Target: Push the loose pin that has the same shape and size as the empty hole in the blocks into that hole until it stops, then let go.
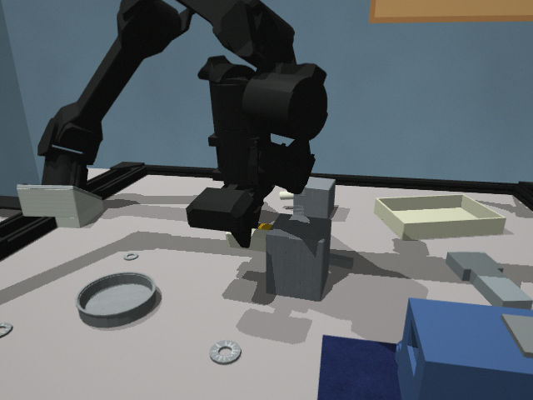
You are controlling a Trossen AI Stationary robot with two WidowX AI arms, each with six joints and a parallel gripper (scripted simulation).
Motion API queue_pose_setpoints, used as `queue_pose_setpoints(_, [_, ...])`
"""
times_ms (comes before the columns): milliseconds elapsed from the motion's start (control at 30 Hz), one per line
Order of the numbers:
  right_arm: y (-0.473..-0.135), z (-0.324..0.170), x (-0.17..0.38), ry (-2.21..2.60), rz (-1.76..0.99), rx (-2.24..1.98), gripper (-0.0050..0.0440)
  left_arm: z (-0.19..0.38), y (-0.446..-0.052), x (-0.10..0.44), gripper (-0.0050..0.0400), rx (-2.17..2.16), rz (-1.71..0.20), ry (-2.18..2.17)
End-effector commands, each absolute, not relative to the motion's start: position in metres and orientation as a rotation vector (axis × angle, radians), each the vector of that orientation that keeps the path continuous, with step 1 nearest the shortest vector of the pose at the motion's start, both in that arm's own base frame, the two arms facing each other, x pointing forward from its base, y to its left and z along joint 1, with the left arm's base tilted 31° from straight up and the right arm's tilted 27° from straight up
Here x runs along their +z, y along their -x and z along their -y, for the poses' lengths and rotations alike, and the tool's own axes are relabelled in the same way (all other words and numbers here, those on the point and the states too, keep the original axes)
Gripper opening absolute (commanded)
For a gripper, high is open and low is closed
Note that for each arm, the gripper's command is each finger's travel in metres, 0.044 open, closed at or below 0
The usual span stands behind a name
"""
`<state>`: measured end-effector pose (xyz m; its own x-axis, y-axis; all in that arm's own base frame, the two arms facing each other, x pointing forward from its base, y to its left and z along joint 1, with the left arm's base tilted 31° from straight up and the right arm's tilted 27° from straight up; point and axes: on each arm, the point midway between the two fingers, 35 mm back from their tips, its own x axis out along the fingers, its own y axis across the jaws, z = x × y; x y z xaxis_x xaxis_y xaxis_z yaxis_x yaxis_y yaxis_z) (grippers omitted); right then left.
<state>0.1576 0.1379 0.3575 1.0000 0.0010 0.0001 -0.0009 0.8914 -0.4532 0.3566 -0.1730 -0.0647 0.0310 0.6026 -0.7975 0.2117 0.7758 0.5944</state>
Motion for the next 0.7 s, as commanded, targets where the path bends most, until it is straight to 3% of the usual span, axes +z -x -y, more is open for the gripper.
queue_pose_setpoints(0, [-0.1575,-0.1375,0.3575,0.472,0.000,0.000,0.0400,0.1737,-0.3591,-0.0655,0.0000,0.339,-1.544,-0.683])
queue_pose_setpoints(667, [-0.1575,-0.1375,0.3575,0.472,0.000,0.000,0.0400,0.1747,-0.3652,-0.0660,0.0000,0.339,-1.545,-0.683])
